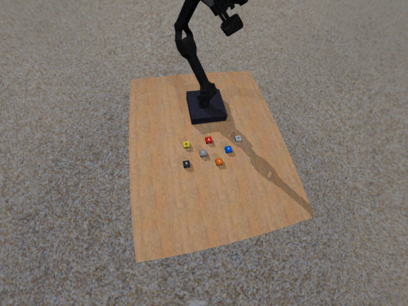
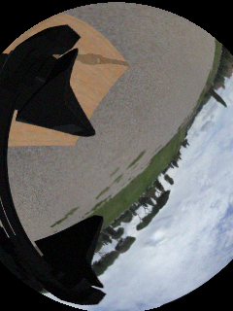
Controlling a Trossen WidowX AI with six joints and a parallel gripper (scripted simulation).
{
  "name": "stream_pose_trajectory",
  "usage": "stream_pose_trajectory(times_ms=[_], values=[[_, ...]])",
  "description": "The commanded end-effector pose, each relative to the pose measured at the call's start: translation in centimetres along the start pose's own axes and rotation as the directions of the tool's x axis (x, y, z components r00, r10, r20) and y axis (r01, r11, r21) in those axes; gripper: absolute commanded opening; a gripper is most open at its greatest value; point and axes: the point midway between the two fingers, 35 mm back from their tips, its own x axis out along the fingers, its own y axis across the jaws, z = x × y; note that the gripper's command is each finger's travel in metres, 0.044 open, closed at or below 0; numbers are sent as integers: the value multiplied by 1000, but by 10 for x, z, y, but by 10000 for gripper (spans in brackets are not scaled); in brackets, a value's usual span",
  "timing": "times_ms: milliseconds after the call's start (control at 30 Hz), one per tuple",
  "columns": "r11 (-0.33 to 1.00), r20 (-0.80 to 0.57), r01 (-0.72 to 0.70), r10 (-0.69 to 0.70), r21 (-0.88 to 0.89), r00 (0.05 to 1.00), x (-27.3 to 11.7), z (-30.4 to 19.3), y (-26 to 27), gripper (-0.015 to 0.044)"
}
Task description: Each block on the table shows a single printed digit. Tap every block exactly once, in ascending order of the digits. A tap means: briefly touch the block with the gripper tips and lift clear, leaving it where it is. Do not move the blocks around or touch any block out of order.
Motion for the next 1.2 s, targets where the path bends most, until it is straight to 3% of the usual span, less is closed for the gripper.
stream_pose_trajectory(times_ms=[0,167,333,467,633,767,933,1167], values=[[1000,-5,-2,2,-6,1000,2,1,2,400],[989,-175,-86,64,-119,983,51,0,59,400],[964,-399,-224,151,-142,904,110,-40,113,400],[940,-581,-336,240,-62,778,150,-100,149,400],[899,-745,-410,378,153,550,174,-194,185,400],[842,-787,-380,512,382,343,168,-272,210,400],[716,-709,-219,694,663,122,136,-352,242,400],[686,-682,-178,726,706,92,128,-364,247,400]])
